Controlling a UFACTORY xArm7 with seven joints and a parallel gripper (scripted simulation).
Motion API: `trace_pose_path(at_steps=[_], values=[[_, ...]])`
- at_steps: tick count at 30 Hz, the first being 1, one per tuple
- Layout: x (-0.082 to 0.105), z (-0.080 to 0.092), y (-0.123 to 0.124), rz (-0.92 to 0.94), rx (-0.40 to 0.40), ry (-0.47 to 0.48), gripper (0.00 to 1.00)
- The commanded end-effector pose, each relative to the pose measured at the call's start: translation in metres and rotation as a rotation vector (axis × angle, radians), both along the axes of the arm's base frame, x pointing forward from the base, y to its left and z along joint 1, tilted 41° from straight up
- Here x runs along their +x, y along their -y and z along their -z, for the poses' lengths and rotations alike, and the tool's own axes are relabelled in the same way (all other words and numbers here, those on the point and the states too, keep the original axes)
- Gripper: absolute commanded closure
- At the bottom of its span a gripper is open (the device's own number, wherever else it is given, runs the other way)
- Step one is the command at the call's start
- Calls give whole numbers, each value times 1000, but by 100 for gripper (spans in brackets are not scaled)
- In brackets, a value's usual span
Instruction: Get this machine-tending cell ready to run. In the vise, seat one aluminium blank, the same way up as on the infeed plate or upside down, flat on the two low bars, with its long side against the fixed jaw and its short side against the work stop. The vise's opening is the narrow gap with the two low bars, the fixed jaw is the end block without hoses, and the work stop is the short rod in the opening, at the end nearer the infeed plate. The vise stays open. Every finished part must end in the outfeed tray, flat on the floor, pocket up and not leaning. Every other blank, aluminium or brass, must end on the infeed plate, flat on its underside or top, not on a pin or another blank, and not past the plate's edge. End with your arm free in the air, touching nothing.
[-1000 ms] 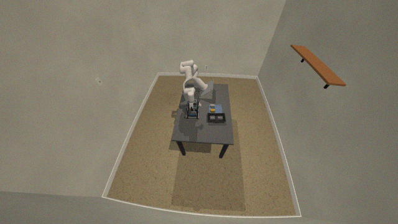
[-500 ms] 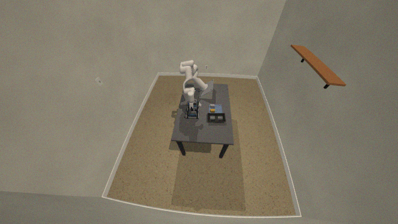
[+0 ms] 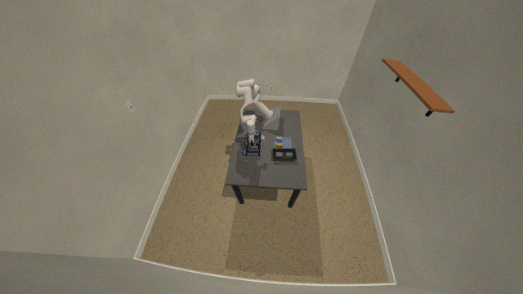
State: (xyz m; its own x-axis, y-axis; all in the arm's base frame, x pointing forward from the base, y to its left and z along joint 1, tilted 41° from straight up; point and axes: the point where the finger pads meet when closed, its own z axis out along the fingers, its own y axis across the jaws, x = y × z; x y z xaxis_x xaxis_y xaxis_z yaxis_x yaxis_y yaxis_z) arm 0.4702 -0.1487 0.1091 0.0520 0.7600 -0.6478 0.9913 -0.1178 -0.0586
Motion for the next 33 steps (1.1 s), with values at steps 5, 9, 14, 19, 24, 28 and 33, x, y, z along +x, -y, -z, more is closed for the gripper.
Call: trace_pose_path(at_steps=[5, 9, 14, 19, 24, 28, 33], values=[[2, 0, -1, -3, 1, 3, 100], [2, 0, 0, -3, 1, 3, 100], [1, 0, 0, -3, 1, 3, 100], [1, 1, 0, -3, 1, 3, 100], [1, 1, 0, -3, 1, 3, 100], [1, 1, 0, -3, 1, 3, 100], [1, 1, 0, -3, 1, 3, 31]])
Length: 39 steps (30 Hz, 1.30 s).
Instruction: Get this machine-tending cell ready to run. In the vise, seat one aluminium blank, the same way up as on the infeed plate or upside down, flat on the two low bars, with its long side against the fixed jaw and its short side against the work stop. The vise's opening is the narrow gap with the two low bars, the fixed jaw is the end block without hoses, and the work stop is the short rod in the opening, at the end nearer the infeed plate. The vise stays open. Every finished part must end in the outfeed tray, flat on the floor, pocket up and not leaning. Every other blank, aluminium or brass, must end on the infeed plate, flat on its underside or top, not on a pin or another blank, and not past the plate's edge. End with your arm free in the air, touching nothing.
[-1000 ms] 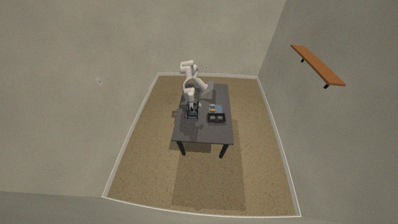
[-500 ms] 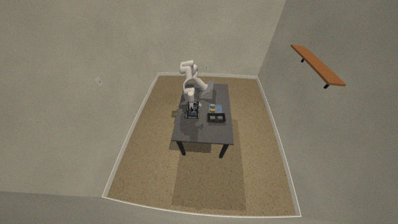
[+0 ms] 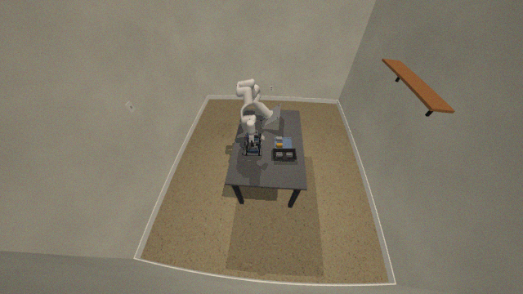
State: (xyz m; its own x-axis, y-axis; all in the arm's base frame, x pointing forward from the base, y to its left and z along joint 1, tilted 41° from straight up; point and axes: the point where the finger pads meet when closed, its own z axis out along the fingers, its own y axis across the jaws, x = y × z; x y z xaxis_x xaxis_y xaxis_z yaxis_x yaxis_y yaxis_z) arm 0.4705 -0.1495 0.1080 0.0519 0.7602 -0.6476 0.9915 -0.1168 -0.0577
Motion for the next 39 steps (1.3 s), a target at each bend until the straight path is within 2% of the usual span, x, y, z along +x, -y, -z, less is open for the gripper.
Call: trace_pose_path(at_steps=[1, 39], values=[[1, -1, -1, -2, 0, 2, 31], [2, -4, -4, -2, 0, 2, 31]])
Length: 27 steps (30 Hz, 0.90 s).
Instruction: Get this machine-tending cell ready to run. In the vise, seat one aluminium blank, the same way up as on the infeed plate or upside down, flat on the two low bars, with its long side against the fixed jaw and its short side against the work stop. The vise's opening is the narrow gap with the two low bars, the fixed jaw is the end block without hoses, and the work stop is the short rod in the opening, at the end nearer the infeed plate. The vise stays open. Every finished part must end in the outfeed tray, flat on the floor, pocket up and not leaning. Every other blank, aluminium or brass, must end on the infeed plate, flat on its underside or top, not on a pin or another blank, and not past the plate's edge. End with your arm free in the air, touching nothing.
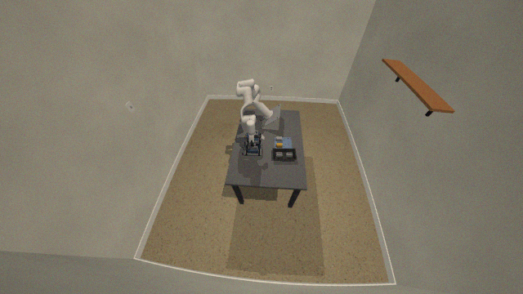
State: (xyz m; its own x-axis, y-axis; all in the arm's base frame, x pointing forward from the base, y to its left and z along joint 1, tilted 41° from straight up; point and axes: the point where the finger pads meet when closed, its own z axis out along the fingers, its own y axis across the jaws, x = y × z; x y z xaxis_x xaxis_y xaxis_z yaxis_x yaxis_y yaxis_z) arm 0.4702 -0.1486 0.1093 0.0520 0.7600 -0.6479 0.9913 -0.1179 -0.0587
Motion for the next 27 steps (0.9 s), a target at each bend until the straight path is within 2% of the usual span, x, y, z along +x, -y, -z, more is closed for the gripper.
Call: trace_pose_path(at_steps=[1, 7, 19, 27], values=[[2, -4, -4, -3, 1, 3, 31], [3, -10, -9, -3, 1, 3, 31], [7, -37, -32, -3, 1, 3, 31], [9, -50, -42, -3, 1, 3, 31]])
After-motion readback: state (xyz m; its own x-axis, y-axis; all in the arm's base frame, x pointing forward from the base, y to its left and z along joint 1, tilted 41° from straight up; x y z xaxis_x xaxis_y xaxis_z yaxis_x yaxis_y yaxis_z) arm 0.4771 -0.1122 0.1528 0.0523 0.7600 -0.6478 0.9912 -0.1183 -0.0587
